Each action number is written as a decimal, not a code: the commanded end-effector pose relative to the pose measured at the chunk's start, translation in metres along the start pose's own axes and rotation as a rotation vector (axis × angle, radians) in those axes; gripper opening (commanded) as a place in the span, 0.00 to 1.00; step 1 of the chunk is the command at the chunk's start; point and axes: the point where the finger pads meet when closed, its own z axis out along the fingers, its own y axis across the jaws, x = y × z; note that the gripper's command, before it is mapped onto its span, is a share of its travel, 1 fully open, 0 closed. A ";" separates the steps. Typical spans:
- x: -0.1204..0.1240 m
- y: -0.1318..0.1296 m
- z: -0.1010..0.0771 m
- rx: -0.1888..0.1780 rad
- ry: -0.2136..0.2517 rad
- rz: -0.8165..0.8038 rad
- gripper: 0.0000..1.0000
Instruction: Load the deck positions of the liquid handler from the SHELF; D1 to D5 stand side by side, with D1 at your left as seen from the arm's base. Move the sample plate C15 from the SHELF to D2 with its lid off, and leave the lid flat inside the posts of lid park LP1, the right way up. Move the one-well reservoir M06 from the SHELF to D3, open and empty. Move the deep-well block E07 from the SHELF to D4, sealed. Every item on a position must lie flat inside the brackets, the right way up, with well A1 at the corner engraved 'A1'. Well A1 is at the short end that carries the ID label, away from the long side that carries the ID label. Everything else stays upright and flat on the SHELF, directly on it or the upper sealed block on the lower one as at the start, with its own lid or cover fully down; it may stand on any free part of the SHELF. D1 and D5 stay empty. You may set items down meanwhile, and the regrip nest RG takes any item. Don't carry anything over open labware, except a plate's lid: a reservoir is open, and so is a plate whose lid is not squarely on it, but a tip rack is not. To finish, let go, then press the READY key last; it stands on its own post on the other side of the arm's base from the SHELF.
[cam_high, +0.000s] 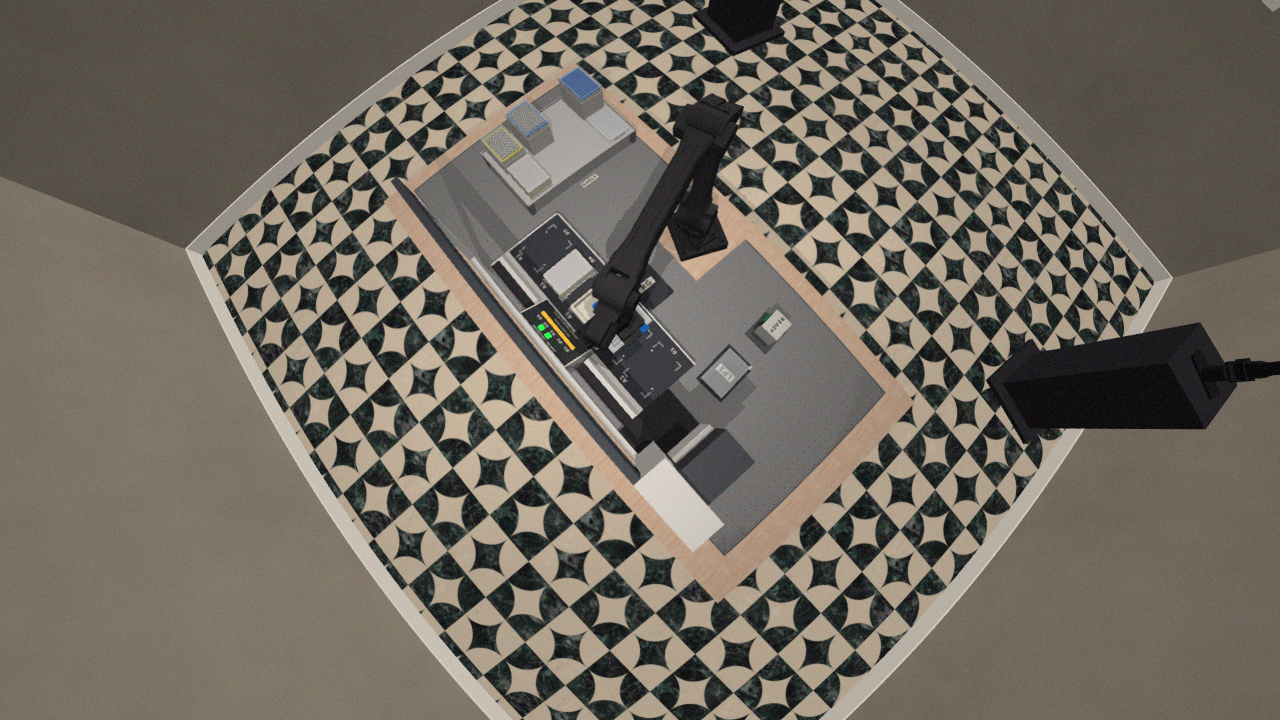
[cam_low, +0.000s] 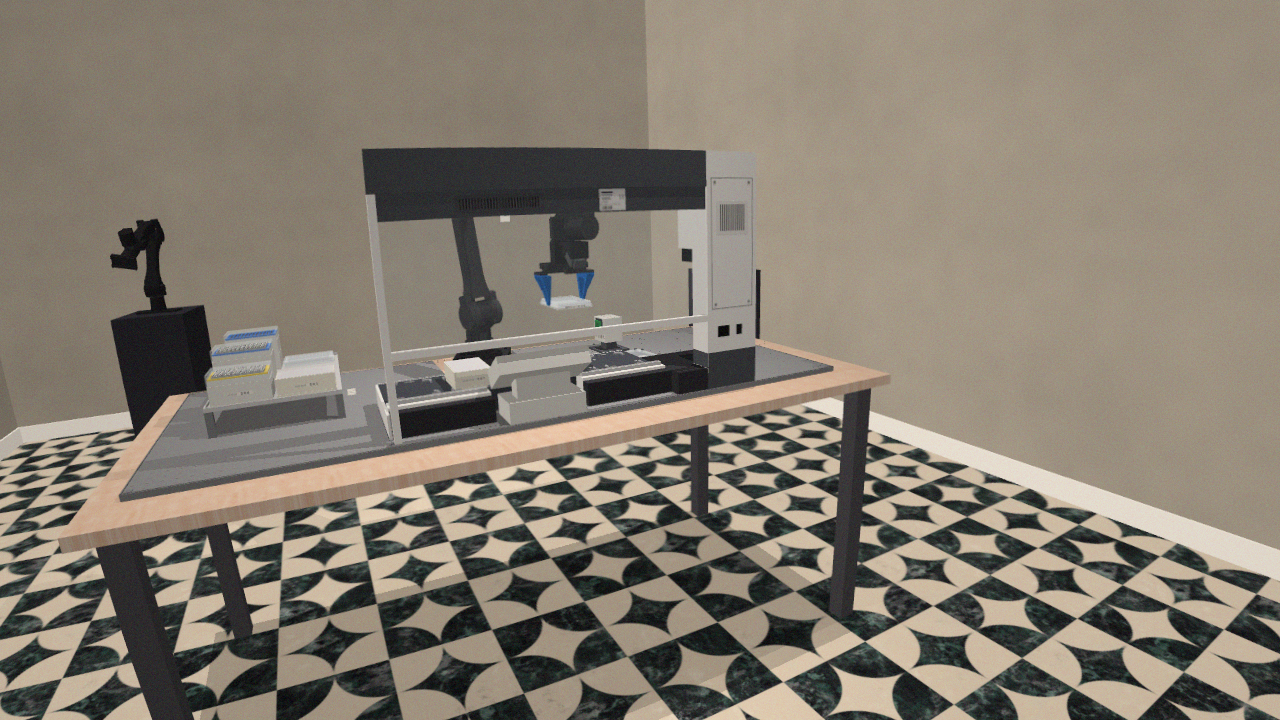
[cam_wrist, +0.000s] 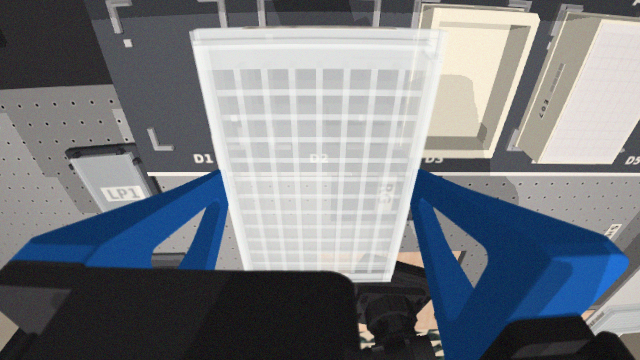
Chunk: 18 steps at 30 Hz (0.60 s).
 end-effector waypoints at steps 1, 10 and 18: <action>-0.021 0.000 -0.019 -0.018 -0.045 0.009 0.00; -0.020 -0.001 -0.018 -0.017 -0.043 0.009 0.00; -0.009 -0.003 0.007 -0.006 -0.009 0.006 0.00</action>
